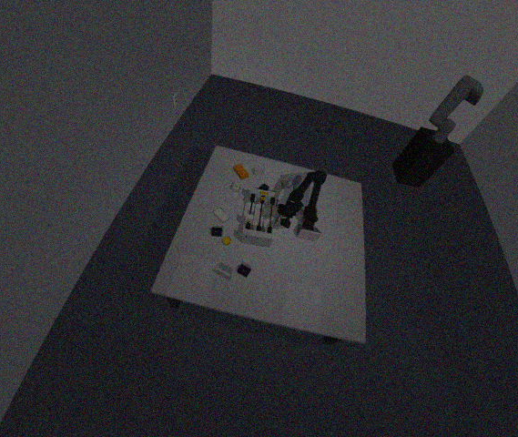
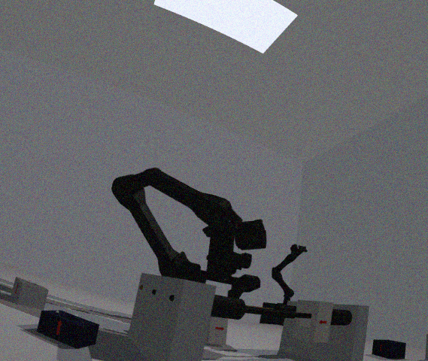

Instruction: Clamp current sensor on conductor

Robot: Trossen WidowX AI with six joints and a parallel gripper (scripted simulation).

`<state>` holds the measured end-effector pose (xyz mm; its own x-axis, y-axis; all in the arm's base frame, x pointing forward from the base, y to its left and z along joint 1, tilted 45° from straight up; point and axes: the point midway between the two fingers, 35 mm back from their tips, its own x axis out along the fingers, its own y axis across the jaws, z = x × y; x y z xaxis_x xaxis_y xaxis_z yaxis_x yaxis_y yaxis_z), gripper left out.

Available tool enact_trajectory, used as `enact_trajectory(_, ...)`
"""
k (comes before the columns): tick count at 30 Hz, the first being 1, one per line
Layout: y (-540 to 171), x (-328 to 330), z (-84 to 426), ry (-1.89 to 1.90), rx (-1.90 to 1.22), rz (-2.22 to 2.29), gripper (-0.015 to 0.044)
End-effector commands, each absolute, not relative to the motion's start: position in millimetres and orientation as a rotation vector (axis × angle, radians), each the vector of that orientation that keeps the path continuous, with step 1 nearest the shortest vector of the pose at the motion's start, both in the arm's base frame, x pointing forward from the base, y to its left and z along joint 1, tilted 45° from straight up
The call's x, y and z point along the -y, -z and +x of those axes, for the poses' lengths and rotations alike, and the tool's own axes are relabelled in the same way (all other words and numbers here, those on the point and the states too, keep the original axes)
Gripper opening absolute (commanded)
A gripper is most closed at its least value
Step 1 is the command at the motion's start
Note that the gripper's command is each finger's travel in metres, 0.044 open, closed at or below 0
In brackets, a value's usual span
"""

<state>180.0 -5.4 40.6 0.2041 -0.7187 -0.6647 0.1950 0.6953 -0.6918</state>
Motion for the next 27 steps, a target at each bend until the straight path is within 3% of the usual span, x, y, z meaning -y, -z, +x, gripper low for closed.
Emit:
enact_trajectory(1, -49.5, -7.1, 178.3, 0.672, -1.21, -0.516, 0.0327)
enact_trajectory(11, -77.3, -35.5, 168.4, 0.608, -1.281, -0.621, 0.032)
enact_trajectory(27, -81.9, -32.6, 192.4, -0.509, -1.805, -1.552, 0.032)
